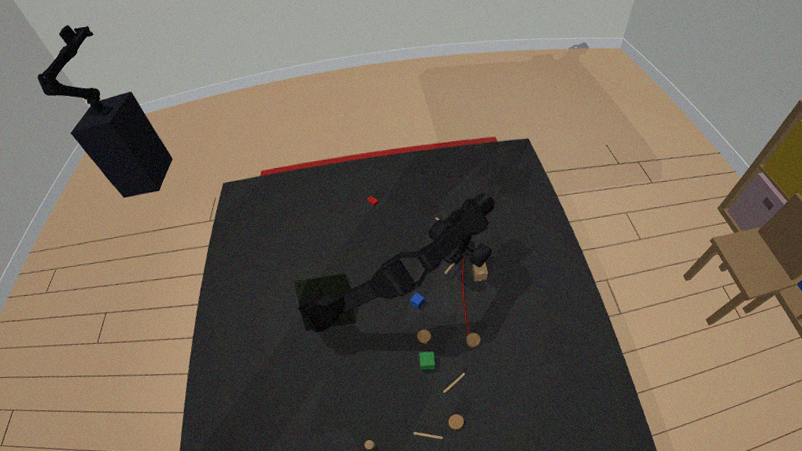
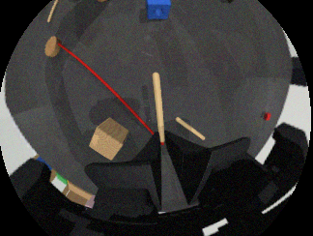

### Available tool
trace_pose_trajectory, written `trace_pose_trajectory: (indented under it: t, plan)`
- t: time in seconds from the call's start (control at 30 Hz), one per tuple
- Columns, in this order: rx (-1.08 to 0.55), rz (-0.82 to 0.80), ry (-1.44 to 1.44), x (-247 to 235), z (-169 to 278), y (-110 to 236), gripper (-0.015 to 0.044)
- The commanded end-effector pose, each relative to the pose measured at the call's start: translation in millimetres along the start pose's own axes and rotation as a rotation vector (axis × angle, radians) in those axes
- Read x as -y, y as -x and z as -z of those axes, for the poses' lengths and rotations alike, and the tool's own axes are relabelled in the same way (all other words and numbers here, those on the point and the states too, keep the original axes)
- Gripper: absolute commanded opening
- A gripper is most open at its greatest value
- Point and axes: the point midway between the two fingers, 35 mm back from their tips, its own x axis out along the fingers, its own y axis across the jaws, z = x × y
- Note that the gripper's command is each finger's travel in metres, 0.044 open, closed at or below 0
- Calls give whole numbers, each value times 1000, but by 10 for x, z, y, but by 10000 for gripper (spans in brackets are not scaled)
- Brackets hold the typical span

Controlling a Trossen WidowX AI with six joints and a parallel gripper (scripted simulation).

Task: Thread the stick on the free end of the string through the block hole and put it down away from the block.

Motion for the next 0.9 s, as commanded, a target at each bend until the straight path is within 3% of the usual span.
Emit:
trace_pose_trajectory:
  t: [0.0,0.87]
  plan:
    - [-2,1,0,16,-23,-23,0]
    - [-2,1,0,160,-157,-206,0]
